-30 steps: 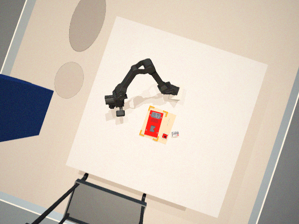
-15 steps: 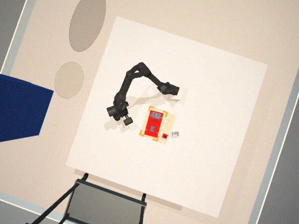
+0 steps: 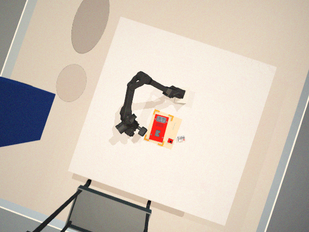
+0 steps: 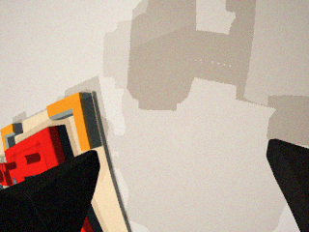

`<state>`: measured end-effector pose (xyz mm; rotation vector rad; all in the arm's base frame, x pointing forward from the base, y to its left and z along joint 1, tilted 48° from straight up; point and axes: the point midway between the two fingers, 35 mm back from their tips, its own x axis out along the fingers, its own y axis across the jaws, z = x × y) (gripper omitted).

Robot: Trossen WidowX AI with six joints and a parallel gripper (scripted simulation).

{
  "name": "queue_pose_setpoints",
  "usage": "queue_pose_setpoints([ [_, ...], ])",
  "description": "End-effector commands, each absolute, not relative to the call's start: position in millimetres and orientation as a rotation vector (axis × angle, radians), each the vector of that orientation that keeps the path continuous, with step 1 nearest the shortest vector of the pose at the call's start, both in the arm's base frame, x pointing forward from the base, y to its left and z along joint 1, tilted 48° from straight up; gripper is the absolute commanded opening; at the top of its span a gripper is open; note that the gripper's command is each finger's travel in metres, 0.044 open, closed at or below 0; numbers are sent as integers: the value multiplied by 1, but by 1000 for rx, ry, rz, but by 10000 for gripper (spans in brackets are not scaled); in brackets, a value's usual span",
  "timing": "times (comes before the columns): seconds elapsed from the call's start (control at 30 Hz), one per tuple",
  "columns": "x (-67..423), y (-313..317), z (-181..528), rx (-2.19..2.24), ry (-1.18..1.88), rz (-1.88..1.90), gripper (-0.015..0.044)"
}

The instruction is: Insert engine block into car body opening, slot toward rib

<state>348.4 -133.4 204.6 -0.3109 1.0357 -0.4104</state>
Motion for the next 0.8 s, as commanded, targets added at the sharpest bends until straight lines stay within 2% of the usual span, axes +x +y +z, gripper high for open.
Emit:
queue_pose_setpoints([
  [0.0, 357, -119, 196, -379, 1079, -350, 440],
  [0.77, 379, -18, 131, -777, 1293, 3, 440],
])
